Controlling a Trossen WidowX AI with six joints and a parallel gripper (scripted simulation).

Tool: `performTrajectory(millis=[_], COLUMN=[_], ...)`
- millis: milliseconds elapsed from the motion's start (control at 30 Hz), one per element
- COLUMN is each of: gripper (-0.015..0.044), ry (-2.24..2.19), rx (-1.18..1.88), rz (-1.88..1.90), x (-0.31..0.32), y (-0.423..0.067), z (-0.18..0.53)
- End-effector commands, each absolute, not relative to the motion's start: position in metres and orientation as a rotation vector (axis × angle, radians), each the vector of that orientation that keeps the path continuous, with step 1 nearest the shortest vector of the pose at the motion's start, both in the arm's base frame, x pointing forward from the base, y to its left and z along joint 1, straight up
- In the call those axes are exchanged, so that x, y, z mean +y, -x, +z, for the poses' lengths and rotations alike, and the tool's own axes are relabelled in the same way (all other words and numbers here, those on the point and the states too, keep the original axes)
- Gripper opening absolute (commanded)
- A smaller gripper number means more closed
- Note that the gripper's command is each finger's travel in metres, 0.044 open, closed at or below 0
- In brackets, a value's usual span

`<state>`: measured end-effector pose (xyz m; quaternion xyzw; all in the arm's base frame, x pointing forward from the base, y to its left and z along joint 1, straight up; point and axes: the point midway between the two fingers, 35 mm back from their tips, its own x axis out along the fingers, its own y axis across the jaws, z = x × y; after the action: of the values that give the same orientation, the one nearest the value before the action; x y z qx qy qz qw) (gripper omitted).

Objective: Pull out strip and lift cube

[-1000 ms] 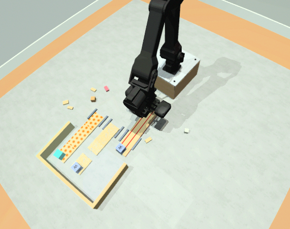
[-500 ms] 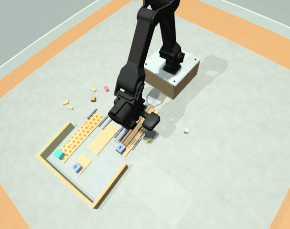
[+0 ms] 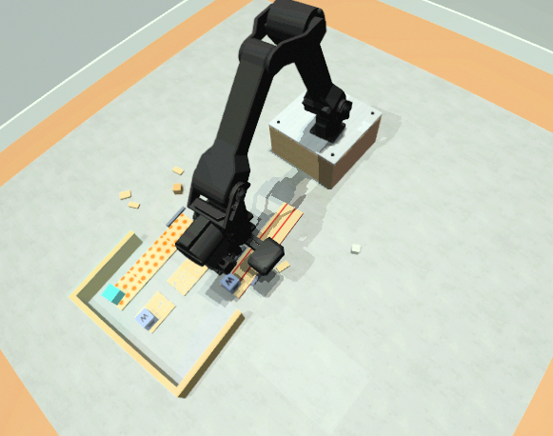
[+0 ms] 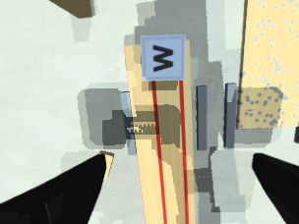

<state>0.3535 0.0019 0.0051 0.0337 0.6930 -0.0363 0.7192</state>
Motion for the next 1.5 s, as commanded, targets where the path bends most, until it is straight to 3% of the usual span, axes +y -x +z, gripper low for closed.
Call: performTrajectory(millis=[0, 367, 633, 1467], gripper=[0.044, 0.044, 0.025, 0.025], ry=[-0.073, -0.073, -0.073, -0.073], rx=[1.54, 1.536, 1.536, 1.537], rz=[-0.074, -0.073, -0.073, -0.073], x=[0.002, 0.004, 0.004, 0.003], y=[-0.368, -0.414, -0.415, -0.416], z=[0.005, 0.007, -0.003, -0.044])
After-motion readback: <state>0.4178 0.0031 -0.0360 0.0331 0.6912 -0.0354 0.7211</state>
